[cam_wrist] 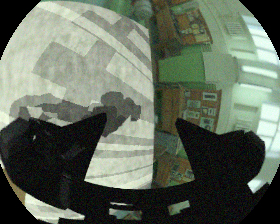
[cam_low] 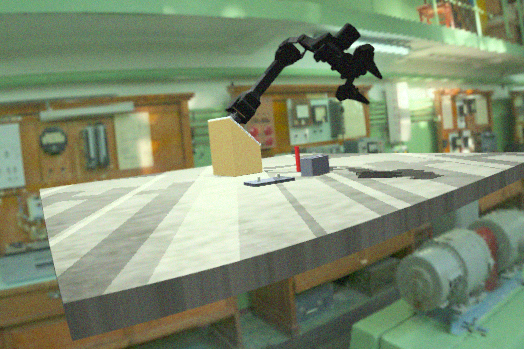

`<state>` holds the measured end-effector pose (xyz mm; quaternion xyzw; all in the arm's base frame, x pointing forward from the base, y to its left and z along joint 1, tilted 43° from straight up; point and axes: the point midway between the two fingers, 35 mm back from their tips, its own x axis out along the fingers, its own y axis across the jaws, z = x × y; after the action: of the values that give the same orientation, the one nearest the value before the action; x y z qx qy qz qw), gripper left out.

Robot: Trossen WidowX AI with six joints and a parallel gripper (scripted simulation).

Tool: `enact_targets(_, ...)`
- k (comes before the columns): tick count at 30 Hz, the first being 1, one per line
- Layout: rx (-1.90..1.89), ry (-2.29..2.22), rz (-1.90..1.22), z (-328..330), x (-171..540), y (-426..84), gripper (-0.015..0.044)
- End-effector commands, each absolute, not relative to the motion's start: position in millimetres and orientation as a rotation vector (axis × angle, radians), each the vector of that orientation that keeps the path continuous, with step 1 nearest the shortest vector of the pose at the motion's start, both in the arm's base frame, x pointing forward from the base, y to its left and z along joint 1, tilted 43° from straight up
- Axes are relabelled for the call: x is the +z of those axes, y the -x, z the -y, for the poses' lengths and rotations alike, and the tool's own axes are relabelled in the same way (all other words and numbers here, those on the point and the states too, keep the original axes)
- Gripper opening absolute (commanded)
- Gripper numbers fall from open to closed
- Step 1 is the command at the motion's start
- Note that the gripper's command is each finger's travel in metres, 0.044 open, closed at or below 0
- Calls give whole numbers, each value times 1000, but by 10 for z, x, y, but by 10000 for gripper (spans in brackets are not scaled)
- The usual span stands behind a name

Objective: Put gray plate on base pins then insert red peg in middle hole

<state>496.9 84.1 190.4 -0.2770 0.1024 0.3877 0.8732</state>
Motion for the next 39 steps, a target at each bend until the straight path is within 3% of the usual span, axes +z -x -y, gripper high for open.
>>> enact_targets(1,657,-224,-840,-667,1230,-4577,440)
enact_targets(11,255,-898,-1343,-580,872,-4057,440)
enact_targets(21,-436,-1493,-1741,-545,751,-3469,440)
enact_targets(39,-469,-1513,-1753,-563,769,-3464,440)
